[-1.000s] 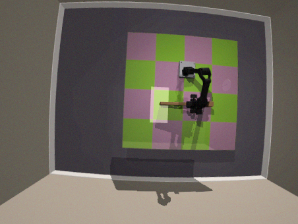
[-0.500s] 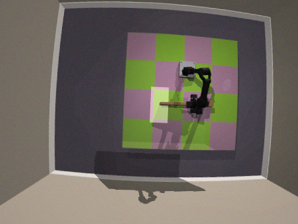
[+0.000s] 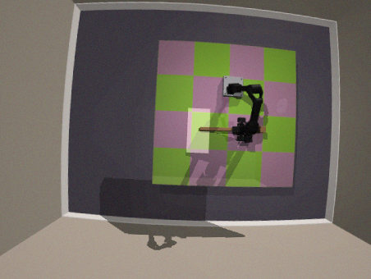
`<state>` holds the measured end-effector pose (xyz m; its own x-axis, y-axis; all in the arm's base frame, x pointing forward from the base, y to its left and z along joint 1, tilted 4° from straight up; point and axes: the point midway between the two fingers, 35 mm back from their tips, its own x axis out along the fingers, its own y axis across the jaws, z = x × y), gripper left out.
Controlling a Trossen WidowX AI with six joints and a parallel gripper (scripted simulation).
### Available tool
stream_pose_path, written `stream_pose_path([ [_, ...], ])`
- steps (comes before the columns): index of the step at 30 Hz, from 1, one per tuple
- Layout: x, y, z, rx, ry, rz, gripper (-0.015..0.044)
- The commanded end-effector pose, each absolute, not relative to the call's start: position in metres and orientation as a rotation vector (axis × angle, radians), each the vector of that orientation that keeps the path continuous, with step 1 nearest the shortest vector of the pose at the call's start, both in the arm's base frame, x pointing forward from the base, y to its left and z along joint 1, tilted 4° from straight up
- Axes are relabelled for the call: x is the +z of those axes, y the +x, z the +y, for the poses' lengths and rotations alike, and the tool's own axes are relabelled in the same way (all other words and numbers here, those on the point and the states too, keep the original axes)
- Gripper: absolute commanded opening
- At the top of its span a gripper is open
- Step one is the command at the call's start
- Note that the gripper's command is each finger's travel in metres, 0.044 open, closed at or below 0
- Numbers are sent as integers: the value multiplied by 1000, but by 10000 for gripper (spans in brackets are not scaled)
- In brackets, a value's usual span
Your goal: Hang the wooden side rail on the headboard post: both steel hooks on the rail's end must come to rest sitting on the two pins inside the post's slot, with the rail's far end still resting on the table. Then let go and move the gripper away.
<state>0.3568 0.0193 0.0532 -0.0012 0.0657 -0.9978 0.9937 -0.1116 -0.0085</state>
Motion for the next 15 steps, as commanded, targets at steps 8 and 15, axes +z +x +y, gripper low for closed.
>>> stream_pose_path([
  [8,54,357,21,-1261,1348,1203,0],
  [15,54,357,22,-1261,1348,1203,0],
])
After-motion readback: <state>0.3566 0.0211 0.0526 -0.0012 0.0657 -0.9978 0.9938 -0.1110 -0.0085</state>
